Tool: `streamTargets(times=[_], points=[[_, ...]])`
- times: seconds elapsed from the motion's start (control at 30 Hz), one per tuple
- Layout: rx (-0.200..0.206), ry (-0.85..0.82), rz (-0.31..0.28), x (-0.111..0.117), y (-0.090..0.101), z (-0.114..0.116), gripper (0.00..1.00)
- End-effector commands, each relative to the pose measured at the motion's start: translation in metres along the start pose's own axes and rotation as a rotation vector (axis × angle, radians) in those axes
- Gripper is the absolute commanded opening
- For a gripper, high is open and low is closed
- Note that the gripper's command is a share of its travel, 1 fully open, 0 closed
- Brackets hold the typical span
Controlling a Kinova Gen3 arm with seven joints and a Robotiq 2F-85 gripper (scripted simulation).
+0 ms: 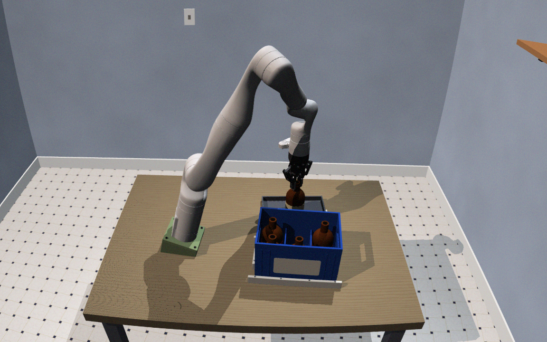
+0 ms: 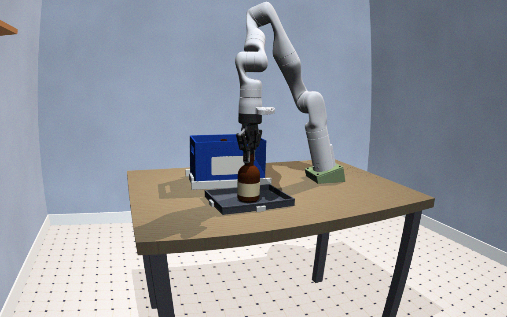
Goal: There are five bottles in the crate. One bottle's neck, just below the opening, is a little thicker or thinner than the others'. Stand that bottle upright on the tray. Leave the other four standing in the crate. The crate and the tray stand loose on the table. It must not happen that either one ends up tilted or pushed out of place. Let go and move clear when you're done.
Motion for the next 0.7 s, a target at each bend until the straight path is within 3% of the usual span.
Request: streamTargets(times=[0.0, 0.53, 0.57, 0.67], points=[[-0.002, 0.000, -0.001, 0.0000, 0.0006, 0.0003, 0.00], [-0.002, 0.000, -0.001, 0.0000, 0.0006, 0.0003, 0.00], [-0.002, 0.000, -0.001, 0.0000, 0.0006, 0.0003, 1.00], [-0.002, 0.000, -0.001, 0.0000, 0.0006, 0.0003, 1.00]])
Point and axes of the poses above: the point where the finger pads meet when closed, its own y axis back along the fingers, its own z axis across the jaws, x = y × z, the point moved 9 cm from there along y, back along the fingers, and after that the axes turned 4 degrees about y, right-handed, at the moved point
